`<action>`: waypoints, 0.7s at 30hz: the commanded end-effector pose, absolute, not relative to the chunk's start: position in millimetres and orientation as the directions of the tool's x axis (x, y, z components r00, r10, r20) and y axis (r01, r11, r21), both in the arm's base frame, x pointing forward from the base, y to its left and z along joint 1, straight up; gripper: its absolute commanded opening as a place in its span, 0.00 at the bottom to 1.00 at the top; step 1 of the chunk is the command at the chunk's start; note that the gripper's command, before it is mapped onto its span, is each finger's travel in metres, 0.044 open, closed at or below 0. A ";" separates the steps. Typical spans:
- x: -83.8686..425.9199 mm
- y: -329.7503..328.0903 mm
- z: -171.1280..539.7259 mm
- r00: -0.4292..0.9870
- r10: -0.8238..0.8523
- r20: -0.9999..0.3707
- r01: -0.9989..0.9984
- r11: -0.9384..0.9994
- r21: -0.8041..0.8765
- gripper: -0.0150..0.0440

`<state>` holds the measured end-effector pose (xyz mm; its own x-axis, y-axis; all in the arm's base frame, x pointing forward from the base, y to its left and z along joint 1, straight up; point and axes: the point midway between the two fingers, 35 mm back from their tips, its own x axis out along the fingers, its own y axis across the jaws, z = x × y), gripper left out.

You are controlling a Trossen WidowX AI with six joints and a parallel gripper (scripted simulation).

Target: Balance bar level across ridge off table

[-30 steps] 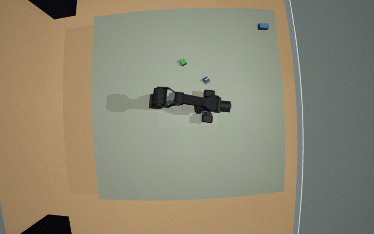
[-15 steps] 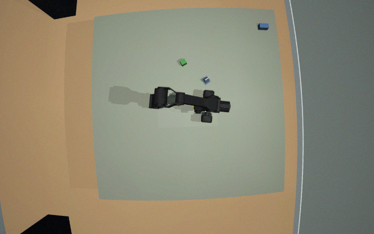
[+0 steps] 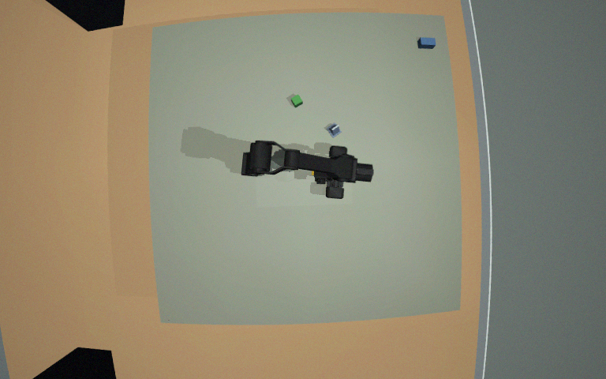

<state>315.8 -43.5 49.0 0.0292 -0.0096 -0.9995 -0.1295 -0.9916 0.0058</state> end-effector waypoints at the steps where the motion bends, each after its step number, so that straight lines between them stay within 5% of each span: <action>1: 315.8 -43.7 49.0 0.029 -0.010 -1.000 -0.130 -0.992 0.006 0.44; 6: 317.1 -43.8 57.6 0.029 -0.010 -1.000 -0.130 -0.992 0.006 0.25; 21: 319.0 -43.6 95.7 0.030 -0.010 -1.000 -0.131 -0.991 0.006 0.25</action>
